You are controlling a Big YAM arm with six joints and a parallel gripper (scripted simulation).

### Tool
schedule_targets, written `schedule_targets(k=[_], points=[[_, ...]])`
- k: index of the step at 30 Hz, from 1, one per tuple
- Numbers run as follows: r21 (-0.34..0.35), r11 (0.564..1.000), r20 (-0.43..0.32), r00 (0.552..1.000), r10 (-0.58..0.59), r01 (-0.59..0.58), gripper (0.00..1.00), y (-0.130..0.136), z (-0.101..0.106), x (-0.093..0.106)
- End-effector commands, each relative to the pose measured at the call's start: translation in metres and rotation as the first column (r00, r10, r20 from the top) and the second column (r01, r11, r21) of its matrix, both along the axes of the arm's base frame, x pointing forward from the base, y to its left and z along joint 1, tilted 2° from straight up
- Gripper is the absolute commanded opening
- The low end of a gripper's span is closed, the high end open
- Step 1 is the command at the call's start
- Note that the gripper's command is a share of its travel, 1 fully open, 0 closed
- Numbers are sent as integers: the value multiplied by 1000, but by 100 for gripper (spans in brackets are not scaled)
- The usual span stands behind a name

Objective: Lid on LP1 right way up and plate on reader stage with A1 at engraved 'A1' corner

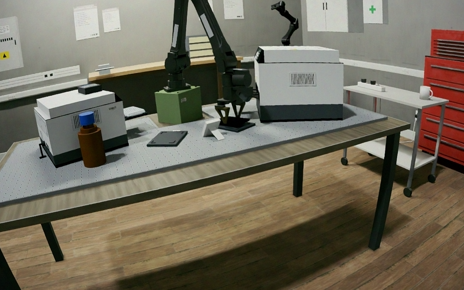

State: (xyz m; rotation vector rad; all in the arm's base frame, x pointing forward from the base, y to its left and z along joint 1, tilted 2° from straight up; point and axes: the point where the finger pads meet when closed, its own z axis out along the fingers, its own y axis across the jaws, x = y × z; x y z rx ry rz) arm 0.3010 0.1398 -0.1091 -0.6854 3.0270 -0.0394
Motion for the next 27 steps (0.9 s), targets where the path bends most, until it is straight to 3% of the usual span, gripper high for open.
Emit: schedule_targets(k=[1, 27], points=[[20, 1000, 44, 999, 1, -2, 85, 12, 7, 17], [16, 1000, 37, 999, 1, -2, 85, 11, 3, 15]])
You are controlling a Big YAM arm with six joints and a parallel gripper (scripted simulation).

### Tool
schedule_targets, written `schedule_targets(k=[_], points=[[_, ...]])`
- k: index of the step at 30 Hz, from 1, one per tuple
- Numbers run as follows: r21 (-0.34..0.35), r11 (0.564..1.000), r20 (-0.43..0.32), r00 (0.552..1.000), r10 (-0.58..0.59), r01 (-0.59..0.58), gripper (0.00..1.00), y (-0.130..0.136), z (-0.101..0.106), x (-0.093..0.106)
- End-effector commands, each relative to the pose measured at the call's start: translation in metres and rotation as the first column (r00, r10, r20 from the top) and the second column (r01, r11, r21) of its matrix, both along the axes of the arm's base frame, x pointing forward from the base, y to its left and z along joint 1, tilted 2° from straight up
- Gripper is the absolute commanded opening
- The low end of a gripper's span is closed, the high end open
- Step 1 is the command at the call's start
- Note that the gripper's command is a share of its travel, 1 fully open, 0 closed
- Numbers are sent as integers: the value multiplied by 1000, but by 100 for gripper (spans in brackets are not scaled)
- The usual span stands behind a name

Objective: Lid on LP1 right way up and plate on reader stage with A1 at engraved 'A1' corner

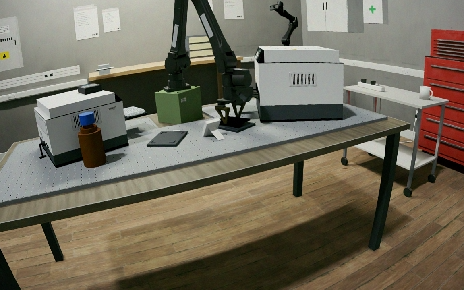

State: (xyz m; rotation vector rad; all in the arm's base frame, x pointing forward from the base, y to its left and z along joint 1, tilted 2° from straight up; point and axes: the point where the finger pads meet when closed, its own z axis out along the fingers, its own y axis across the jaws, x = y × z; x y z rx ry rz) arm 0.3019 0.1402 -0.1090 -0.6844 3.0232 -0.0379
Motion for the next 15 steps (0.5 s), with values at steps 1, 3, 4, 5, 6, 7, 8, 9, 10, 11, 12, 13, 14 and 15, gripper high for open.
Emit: schedule_targets(k=[1, 3, 4, 5, 6, 7, 8, 9, 10, 11, 12, 13, 14, 15], points=[[14, 1000, 33, 999, 2, -2, 85, 10, 3, 14], [13, 1000, 31, 1000, 2, -2, 85, 10, 3, 14], [13, 1000, 31, 1000, 2, -2, 85, 10, 2, 14], [13, 1000, 30, 1000, 2, -2, 85, 10, 2, 13], [12, 1000, 30, 1000, 2, -2, 85, 10, 2, 13], [12, 1000, 29, 1000, 2, -2, 85, 10, 2, 13], [12, 1000, 29, 1000, 2, -2, 85, 10, 2, 13], [12, 1000, 28, 1000, 2, -2, 85, 9, 1, 13], [11, 1000, 28, 1000, 2, -2, 85, 9, 1, 13], [11, 1000, 28, 1000, 2, -2, 85, 9, 1, 13], [11, 1000, 28, 1000, 2, -2, 85, 9, 1, 13], [11, 1000, 27, 1000, 2, -2, 85, 9, 1, 13], [11, 1000, 27, 1000, 2, -2, 85, 9, 1, 13], [11, 1000, 26, 1000, 2, -2, 85, 9, 1, 13]])
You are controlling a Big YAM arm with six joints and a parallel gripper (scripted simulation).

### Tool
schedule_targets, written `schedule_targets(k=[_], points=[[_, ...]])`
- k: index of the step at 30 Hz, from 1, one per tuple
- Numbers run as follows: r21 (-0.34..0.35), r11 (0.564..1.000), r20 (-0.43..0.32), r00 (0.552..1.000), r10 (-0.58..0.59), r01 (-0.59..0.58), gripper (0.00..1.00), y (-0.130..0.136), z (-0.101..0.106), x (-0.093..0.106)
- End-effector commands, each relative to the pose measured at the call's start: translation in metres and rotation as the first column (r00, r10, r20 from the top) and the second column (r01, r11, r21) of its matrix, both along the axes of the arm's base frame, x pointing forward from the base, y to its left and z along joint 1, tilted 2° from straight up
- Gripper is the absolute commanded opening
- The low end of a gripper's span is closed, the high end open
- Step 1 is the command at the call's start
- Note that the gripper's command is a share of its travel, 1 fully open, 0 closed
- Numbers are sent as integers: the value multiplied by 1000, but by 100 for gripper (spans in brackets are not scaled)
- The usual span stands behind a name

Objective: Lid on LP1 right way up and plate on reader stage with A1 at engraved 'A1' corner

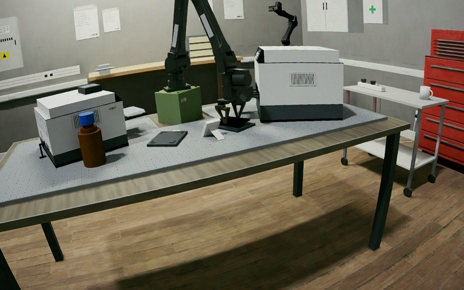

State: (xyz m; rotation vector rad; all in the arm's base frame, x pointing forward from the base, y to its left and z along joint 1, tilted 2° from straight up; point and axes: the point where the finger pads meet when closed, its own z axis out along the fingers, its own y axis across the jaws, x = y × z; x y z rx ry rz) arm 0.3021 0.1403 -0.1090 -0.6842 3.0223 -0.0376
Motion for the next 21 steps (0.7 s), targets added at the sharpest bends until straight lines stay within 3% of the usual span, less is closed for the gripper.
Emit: schedule_targets(k=[1, 21], points=[[10, 1000, 25, 1000, 2, -2, 85, 9, 0, 12], [6, 1000, 18, 1000, 2, -2, 85, 8, -2, 10]])
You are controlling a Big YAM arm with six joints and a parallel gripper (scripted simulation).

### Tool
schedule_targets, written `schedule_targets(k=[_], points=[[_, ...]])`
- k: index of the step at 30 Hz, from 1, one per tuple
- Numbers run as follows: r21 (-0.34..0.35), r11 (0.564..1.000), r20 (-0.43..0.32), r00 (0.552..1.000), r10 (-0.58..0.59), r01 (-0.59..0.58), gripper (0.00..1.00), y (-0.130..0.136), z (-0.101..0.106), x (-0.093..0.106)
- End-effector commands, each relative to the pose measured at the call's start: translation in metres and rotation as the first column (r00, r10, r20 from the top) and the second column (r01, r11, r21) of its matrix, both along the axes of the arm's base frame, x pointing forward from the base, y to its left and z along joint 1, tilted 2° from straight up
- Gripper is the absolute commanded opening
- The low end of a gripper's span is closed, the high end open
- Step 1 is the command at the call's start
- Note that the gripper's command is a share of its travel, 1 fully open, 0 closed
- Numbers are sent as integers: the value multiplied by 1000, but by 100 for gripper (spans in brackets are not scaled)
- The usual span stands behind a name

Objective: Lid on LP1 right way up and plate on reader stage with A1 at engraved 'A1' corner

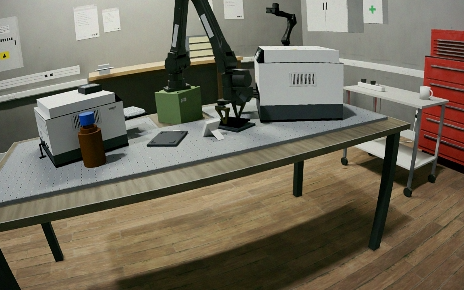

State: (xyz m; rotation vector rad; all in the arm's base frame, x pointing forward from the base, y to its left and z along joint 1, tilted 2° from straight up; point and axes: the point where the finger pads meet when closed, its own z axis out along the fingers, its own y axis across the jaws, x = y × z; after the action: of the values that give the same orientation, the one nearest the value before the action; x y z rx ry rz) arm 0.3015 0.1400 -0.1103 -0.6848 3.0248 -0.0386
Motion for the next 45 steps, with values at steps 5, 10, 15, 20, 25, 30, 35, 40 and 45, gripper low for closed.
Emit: schedule_targets(k=[5, 10, 15, 20, 25, 30, 35, 40, 45], points=[[6, 1000, 19, 1000, 2, -3, 85, 8, -2, 11], [6, 1000, 19, 1000, 3, -3, 85, 8, -3, 11], [5, 1000, 17, 1000, 3, -3, 85, 8, -5, 10], [4, 1000, 16, 1000, 3, -3, 85, 7, -6, 10], [4, 1000, 16, 1000, 3, -3, 85, 7, -8, 10], [4, 1000, 16, 1000, 3, -3, 85, 7, -9, 10], [4, 1000, 15, 1000, 5, -5, 85, 7, -12, 10], [4, 1000, 15, 1000, 7, -7, 85, 7, -13, 10], [4, 1000, 15, 1000, 8, -8, 85, 6, -13, 10]])
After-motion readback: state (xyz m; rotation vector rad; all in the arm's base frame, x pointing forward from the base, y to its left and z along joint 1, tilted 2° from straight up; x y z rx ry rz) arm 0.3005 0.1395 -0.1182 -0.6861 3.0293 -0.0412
